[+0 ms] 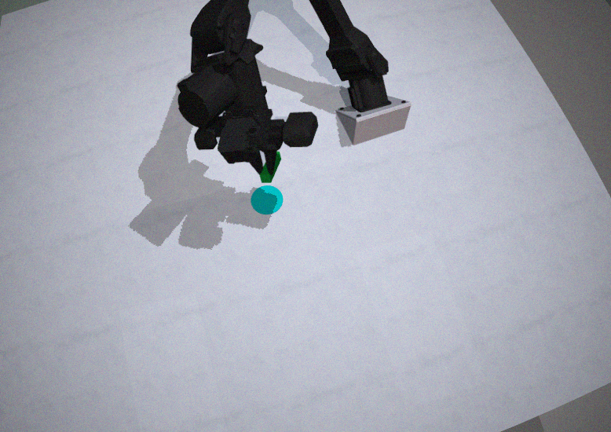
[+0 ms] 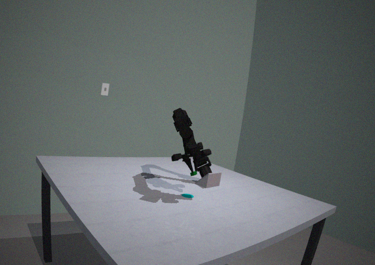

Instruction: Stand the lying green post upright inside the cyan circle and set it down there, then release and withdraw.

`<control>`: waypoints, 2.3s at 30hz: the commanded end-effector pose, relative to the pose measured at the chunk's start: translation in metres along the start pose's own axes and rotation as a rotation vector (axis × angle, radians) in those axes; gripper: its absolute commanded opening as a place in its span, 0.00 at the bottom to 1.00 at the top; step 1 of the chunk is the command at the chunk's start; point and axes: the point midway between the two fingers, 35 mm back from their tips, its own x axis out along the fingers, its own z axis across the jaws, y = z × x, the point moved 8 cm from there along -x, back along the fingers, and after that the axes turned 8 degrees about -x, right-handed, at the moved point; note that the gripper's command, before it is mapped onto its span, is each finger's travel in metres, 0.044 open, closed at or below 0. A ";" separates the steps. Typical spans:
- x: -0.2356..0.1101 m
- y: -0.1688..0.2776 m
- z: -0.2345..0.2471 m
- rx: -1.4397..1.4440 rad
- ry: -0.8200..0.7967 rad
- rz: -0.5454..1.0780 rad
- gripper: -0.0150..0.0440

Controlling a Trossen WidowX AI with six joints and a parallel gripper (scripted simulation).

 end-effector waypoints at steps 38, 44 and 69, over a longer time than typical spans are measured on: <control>0.010 0.027 -0.003 -0.014 -0.045 -0.299 0.29; 0.011 0.030 -0.004 -0.018 -0.043 -0.343 0.29; 0.014 0.046 -0.004 -0.043 -0.016 -0.527 0.29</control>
